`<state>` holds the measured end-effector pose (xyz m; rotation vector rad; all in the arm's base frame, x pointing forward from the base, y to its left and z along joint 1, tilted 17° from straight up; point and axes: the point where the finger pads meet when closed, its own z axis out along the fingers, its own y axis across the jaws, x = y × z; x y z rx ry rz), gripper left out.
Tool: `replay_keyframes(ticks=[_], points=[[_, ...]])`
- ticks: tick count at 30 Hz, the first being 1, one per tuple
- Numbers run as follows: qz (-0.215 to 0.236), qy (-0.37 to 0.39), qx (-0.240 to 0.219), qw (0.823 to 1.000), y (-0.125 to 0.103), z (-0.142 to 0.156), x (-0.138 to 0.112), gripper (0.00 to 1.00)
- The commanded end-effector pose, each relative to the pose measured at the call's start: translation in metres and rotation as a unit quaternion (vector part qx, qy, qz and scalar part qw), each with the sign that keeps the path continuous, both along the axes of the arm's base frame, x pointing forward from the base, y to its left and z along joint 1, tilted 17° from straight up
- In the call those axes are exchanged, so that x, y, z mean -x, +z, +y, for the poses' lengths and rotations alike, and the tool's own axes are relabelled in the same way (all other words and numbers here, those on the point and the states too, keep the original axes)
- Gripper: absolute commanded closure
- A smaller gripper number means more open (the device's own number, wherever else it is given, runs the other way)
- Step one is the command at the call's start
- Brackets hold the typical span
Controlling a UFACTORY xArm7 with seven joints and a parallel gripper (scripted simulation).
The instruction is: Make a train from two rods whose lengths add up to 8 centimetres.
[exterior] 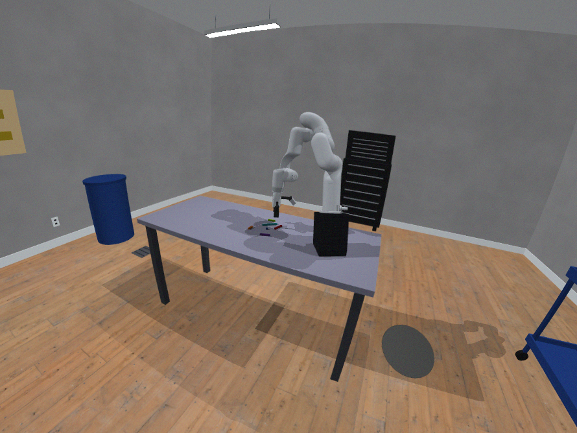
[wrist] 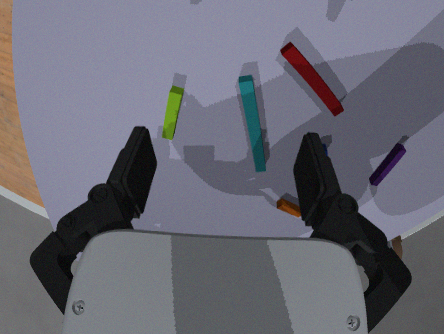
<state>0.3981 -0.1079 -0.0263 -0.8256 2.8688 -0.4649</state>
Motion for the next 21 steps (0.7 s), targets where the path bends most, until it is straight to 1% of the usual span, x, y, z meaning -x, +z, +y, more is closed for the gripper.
replay_keyframes(ticks=[1, 6, 11, 13, 15, 17, 21], points=[[0.039, 0.073, 0.006, 0.997, 0.002, -0.003, -0.001, 0.0], [0.061, 0.16, 0.022, 0.985, 0.003, -0.006, -0.002, 0.0], [0.082, 0.243, 0.039, 0.966, 0.004, -0.009, -0.002, 0.0], [0.082, 0.243, 0.039, 0.966, 0.004, -0.009, -0.002, 0.0], [0.097, 0.301, 0.05, 0.947, 0.005, -0.011, -0.002, 0.0], [0.102, 0.32, 0.054, 0.94, 0.005, -0.012, -0.003, 0.0], [0.118, 0.385, 0.067, 0.913, 0.006, -0.015, -0.003, 0.0]])
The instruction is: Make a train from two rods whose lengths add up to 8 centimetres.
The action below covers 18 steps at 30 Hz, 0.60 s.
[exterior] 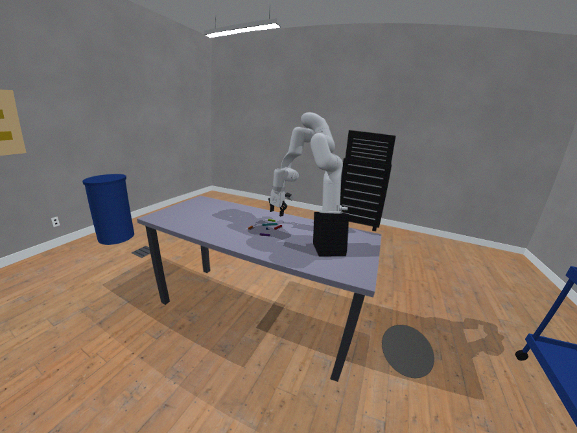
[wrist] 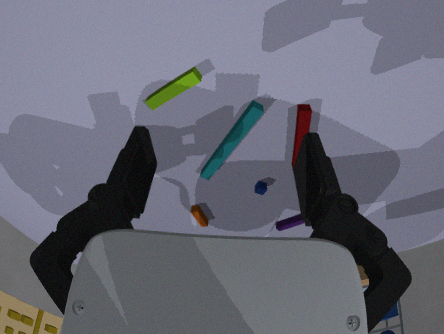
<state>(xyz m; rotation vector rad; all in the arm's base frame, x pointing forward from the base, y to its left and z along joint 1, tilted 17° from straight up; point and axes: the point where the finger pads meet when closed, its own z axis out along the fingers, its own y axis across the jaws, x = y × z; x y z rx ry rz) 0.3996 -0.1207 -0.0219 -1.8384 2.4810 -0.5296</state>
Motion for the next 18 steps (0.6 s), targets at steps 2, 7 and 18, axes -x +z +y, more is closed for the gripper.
replay_keyframes(ticks=[2, 7, 18], points=[[0.045, 0.089, 0.009, 0.995, 0.0024, -0.0033, -0.0016, 0.0], [0.061, 0.153, 0.022, 0.986, 0.0035, -0.0059, -0.002, 0.0], [0.066, 0.171, 0.026, 0.983, 0.0039, -0.0067, -0.0021, 0.0]])
